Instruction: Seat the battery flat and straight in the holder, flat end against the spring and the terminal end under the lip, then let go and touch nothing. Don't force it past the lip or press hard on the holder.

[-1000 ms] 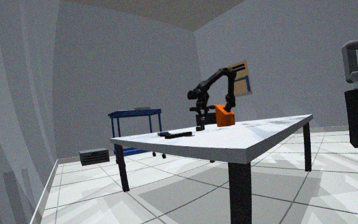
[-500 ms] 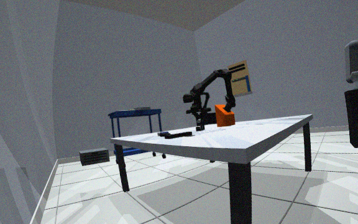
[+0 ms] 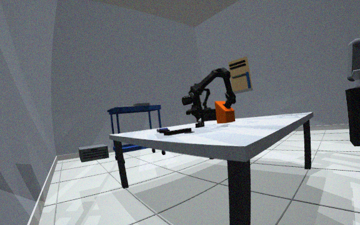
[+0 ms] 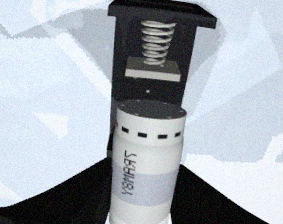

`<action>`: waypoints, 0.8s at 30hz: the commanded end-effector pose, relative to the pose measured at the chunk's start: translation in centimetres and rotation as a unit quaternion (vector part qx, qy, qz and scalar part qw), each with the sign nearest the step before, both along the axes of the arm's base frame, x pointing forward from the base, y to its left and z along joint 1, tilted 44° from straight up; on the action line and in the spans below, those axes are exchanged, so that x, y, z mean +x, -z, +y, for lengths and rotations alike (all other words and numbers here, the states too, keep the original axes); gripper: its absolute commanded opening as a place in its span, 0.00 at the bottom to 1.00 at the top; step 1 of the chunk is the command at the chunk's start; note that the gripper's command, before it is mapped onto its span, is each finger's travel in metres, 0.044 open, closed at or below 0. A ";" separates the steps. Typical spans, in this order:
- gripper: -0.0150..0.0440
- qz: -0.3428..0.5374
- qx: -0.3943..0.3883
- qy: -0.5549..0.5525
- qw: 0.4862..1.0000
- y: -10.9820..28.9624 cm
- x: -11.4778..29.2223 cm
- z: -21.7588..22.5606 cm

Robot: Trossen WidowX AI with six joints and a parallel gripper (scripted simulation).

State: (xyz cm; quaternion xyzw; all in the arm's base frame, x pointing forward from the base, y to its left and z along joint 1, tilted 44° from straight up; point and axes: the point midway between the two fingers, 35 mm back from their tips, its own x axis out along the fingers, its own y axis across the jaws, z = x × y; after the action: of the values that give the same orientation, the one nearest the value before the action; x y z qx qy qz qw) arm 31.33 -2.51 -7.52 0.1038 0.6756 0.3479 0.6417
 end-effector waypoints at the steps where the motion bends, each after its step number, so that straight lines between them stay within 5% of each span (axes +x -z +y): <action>1: 0.40 0.012 -0.005 -0.009 1.000 0.2 0.1 0.2; 24: 0.40 0.070 -0.027 -0.060 0.995 0.8 0.8 1.0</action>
State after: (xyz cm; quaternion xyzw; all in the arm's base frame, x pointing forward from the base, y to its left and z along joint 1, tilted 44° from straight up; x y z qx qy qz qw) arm 32.06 -1.61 -8.15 0.0740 0.7258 0.3590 0.5821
